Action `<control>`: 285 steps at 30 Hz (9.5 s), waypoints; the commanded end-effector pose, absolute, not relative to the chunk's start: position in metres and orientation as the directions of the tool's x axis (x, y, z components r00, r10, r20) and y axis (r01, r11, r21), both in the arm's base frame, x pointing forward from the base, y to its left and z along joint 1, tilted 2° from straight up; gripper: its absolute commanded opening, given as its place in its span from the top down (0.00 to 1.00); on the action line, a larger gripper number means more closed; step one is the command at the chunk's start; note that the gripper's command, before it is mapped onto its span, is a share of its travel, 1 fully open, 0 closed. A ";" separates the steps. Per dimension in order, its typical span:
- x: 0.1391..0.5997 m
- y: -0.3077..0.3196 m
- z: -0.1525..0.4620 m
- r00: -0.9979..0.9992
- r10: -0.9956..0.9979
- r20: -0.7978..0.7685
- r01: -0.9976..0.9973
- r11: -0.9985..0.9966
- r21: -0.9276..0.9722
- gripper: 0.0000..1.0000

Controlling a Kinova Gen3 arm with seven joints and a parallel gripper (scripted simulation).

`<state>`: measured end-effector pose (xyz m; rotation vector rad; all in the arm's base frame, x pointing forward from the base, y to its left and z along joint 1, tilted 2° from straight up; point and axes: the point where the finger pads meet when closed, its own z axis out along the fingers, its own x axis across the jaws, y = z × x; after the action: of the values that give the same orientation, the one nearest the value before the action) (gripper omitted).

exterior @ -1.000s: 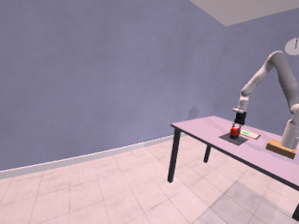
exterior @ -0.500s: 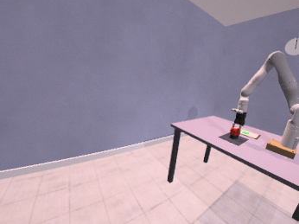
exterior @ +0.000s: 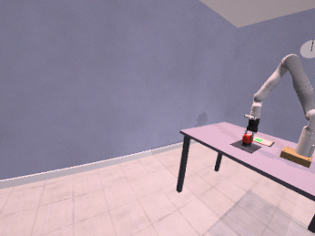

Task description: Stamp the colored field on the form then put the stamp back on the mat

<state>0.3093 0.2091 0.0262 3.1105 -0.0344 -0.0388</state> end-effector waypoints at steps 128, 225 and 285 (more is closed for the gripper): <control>0.308 0.209 0.011 0.999 -0.027 -0.025 -0.027 -0.999 0.028 0.00; 0.308 0.209 0.010 0.999 -0.027 -0.025 -0.027 -0.999 0.028 0.43; 0.313 0.204 0.051 0.999 -0.020 -0.028 -0.019 -0.999 0.027 0.43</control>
<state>0.3098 0.2087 0.0479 3.1158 -0.0429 -0.0448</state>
